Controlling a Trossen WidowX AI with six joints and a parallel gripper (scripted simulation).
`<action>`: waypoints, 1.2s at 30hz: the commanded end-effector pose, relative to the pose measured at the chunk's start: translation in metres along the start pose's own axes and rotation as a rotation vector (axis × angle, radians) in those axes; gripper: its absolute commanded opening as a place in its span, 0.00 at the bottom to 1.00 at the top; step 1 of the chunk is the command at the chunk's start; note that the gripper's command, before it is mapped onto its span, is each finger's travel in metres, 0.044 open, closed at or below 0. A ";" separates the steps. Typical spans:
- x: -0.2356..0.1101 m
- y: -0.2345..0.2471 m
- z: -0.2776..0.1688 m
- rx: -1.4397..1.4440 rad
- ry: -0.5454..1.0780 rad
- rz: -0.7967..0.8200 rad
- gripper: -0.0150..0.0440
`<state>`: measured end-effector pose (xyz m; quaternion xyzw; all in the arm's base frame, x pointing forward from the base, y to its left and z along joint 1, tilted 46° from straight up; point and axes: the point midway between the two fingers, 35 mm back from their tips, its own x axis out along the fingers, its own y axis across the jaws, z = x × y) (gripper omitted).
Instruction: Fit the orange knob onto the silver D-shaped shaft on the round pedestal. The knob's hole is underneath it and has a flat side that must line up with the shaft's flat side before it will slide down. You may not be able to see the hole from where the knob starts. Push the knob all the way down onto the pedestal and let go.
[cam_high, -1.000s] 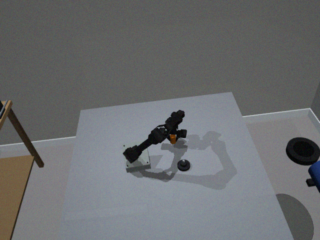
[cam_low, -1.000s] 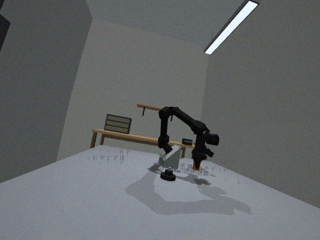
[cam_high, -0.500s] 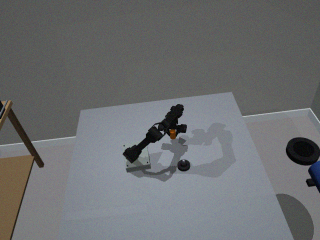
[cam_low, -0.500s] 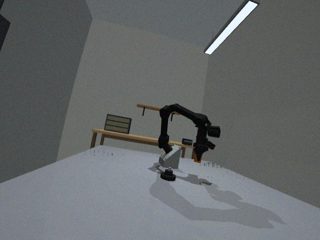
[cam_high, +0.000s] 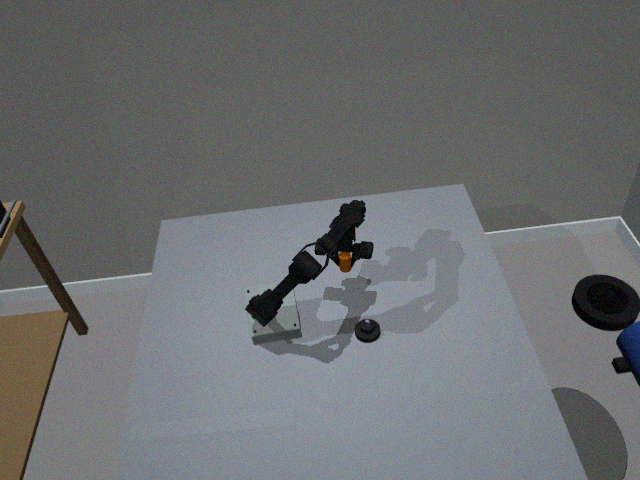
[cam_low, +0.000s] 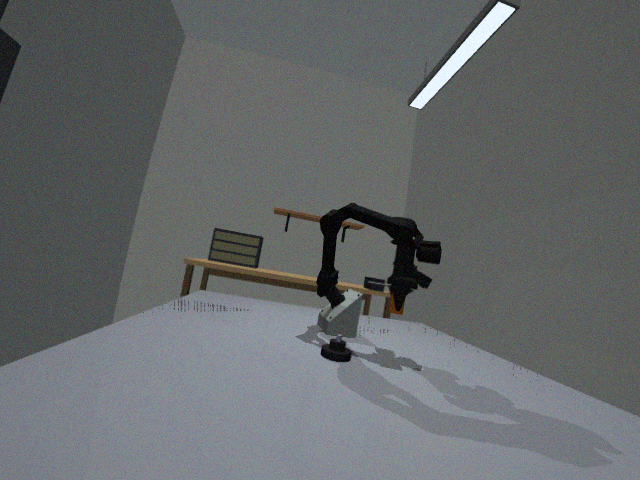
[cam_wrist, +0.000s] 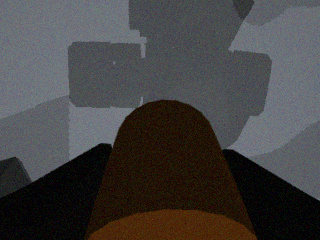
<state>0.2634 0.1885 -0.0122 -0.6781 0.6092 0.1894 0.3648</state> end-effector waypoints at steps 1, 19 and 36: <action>-0.001 -0.007 -0.006 0.003 -0.011 0.003 0.25; 0.013 -0.044 -0.048 -0.001 -0.025 0.005 0.25; 0.028 -0.072 -0.093 0.000 -0.023 0.002 0.25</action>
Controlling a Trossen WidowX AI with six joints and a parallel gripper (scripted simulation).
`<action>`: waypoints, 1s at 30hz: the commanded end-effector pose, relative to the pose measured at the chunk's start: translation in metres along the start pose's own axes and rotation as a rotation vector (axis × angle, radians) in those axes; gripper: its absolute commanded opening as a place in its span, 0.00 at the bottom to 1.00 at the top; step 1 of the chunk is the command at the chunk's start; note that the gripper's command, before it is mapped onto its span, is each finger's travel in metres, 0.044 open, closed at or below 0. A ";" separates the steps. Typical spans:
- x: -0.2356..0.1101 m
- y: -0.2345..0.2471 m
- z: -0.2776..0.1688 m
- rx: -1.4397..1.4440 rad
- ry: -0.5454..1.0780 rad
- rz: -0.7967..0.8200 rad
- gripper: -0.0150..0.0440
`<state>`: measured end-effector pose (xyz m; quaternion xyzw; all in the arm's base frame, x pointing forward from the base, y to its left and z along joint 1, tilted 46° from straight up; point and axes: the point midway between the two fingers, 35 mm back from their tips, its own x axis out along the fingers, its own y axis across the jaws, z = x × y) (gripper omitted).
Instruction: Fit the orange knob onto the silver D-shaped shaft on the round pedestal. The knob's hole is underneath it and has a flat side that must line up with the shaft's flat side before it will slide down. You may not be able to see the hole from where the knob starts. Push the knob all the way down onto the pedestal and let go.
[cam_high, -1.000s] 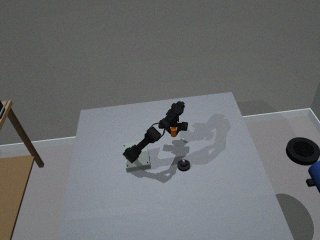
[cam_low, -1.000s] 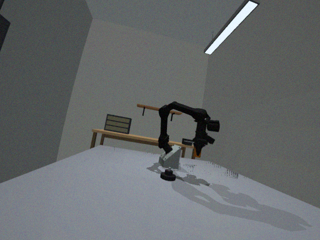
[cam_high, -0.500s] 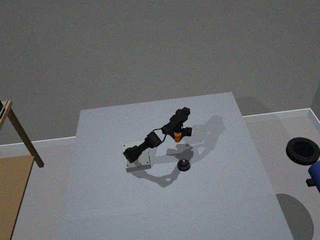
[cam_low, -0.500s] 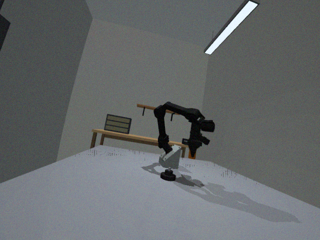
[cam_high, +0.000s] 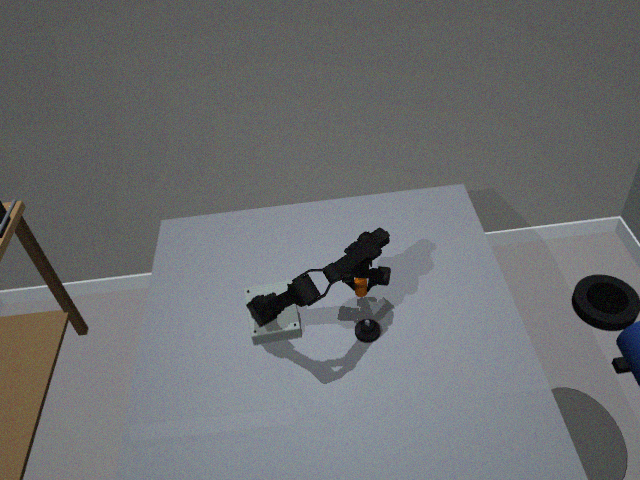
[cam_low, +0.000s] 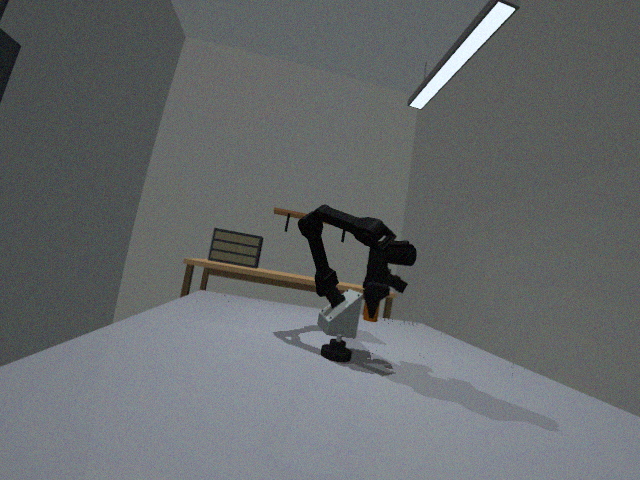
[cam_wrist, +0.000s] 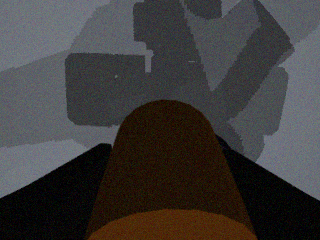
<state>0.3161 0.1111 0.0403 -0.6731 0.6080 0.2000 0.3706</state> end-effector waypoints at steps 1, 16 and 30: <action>0.003 -0.007 -0.015 0.003 0.002 -0.008 0.25; 0.016 -0.023 -0.057 0.009 0.017 -0.011 0.25; 0.022 -0.029 -0.078 -0.037 0.030 -0.012 0.25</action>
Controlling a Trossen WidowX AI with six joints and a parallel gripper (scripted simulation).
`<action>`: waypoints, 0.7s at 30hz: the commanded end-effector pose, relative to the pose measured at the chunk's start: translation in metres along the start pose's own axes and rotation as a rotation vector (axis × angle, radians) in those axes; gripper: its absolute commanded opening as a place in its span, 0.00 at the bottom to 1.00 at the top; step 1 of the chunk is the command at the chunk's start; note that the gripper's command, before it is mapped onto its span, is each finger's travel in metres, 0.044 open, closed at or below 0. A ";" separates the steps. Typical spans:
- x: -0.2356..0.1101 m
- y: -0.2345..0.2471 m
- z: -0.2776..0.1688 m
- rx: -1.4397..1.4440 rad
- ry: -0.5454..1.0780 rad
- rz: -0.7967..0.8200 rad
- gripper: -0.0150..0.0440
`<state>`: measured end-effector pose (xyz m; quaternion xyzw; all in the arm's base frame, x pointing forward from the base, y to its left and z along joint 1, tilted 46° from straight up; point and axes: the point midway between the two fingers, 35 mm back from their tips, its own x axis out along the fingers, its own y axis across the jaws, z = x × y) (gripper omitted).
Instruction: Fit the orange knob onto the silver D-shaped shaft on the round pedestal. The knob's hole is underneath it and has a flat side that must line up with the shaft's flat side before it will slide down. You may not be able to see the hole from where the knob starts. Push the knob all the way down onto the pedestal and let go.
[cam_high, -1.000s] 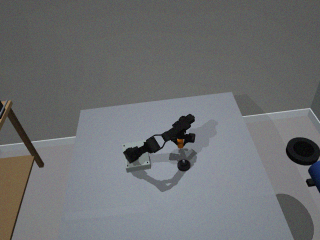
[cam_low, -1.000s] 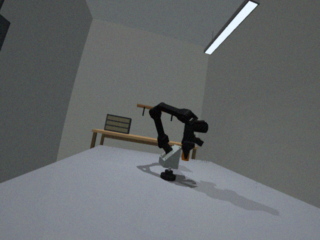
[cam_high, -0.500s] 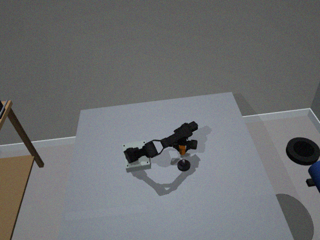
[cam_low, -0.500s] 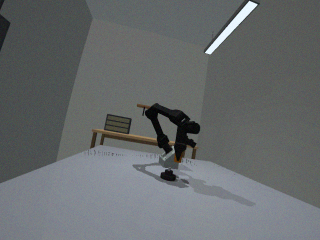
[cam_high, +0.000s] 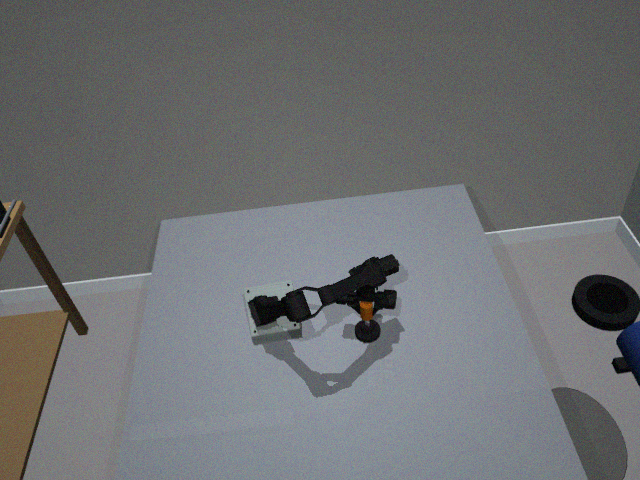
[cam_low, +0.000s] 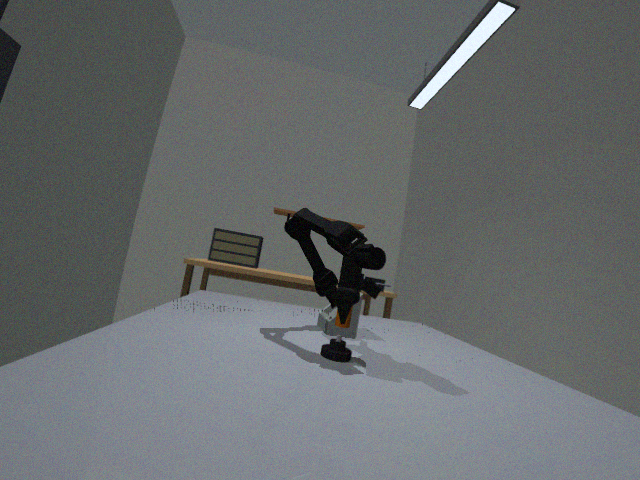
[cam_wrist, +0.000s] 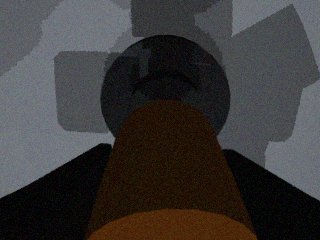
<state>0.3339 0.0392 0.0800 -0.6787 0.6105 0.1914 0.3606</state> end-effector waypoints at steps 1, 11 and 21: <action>-0.001 -0.001 -0.002 -0.049 0.002 -0.007 0.25; -0.001 -0.002 -0.006 -0.308 0.003 -0.007 0.25; -0.001 -0.004 -0.008 -0.542 0.004 -0.006 0.25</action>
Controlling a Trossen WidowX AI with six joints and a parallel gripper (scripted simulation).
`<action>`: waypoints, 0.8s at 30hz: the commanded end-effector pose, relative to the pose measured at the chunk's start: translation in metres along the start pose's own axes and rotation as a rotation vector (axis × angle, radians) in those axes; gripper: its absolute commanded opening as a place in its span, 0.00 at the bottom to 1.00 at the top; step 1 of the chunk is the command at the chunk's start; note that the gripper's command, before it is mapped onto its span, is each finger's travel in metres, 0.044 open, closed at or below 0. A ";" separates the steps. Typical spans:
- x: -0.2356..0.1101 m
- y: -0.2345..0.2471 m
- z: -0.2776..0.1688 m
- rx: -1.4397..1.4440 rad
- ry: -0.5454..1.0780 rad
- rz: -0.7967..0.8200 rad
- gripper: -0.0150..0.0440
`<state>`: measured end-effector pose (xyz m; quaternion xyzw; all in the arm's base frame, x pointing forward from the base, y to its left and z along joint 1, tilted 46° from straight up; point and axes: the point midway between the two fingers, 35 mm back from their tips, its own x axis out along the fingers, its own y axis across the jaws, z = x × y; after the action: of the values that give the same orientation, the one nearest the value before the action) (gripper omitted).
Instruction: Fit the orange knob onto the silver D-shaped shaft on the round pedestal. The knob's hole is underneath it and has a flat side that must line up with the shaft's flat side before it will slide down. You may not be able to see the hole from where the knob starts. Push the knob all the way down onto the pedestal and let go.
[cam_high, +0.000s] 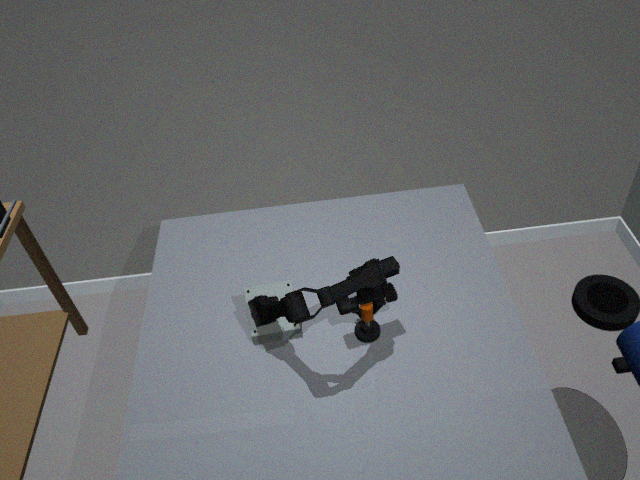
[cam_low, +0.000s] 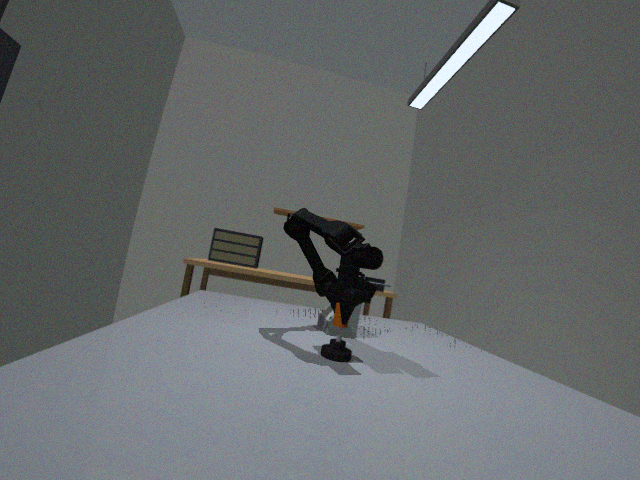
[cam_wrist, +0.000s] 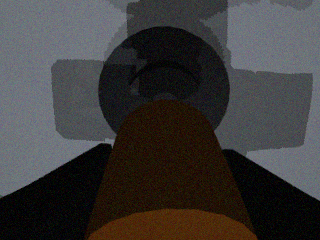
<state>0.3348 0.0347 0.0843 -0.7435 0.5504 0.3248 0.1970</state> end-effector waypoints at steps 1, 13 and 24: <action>-0.001 -0.001 -0.002 -0.108 0.005 -0.003 0.25; -0.001 -0.001 0.000 -0.386 0.005 -0.003 0.25; -0.001 0.001 0.004 -0.629 0.005 -0.002 0.25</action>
<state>0.3341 0.0361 0.0834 -0.7694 0.4434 0.4596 -0.0090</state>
